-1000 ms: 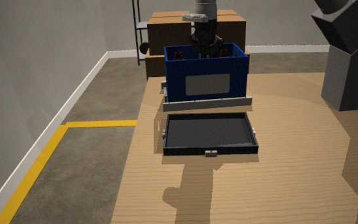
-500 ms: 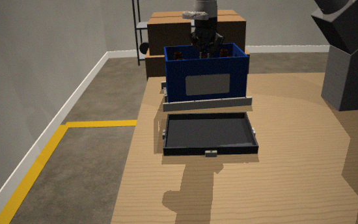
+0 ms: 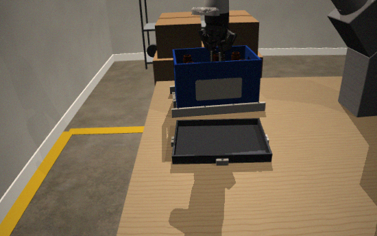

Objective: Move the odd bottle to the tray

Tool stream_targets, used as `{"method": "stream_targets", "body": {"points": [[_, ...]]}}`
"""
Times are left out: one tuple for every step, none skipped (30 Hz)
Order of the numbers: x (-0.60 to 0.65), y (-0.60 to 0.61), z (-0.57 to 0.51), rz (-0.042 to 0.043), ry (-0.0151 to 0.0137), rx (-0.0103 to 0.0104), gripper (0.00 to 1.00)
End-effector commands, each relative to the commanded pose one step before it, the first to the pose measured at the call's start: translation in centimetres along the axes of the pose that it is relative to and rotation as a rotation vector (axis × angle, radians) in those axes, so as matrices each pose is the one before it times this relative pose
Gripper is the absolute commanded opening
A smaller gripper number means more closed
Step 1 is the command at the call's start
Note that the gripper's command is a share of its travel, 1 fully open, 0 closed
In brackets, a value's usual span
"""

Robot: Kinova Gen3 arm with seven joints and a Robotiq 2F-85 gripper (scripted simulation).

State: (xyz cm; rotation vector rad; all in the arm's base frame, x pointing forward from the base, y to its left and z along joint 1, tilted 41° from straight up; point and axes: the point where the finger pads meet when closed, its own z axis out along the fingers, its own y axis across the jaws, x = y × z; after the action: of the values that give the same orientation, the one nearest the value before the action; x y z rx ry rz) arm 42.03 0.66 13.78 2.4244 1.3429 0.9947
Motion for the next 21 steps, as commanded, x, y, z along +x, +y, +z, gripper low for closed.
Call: {"method": "stream_targets", "body": {"points": [[-0.017, 0.411, -0.549, 0.00009, -0.00028, -0.01121, 0.00], [0.007, -0.001, -0.113, 0.00002, 0.00004, 0.00000, 0.00], [0.006, -0.002, -0.110, 0.00000, 0.00000, 0.00000, 0.00], [0.000, 0.000, 0.000, 0.00000, 0.00000, 0.00000, 0.00], [0.000, 0.000, 0.000, 0.00000, 0.00000, 0.00000, 0.00], [0.004, -0.002, -0.106, -0.00002, -0.00003, 0.00000, 0.00], [0.005, -0.002, -0.101, 0.00000, -0.00001, 0.00000, 0.00], [0.006, -0.001, -0.096, 0.00002, 0.00004, 0.00000, 0.00], [0.005, -0.001, -0.091, 0.00001, 0.00001, 0.00000, 0.00], [0.004, -0.002, -0.086, -0.00001, -0.00001, 0.00000, 0.00], [0.003, -0.002, -0.080, -0.00002, -0.00003, 0.00000, 0.00], [0.003, -0.001, -0.073, -0.00001, -0.00001, 0.00000, 0.00], [0.004, -0.001, -0.064, 0.00002, 0.00004, 0.00000, 0.00], [0.004, -0.001, -0.058, 0.00001, 0.00002, 0.00000, 0.00], [0.003, -0.001, -0.053, 0.00000, 0.00001, 0.00000, 0.00], [0.002, -0.001, -0.047, 0.00000, 0.00000, 0.00000, 0.00], [0.002, -0.001, -0.041, 0.00000, -0.00001, 0.00000, 0.00], [0.002, -0.001, -0.036, -0.00001, -0.00001, 0.00000, 0.00], [0.001, -0.001, -0.030, -0.00001, -0.00001, 0.00000, 0.00], [0.001, -0.001, -0.025, -0.00001, -0.00001, 0.00000, 0.00], [0.000, 0.000, 0.000, 0.00000, 0.00000, 0.00000, 0.00]]}}
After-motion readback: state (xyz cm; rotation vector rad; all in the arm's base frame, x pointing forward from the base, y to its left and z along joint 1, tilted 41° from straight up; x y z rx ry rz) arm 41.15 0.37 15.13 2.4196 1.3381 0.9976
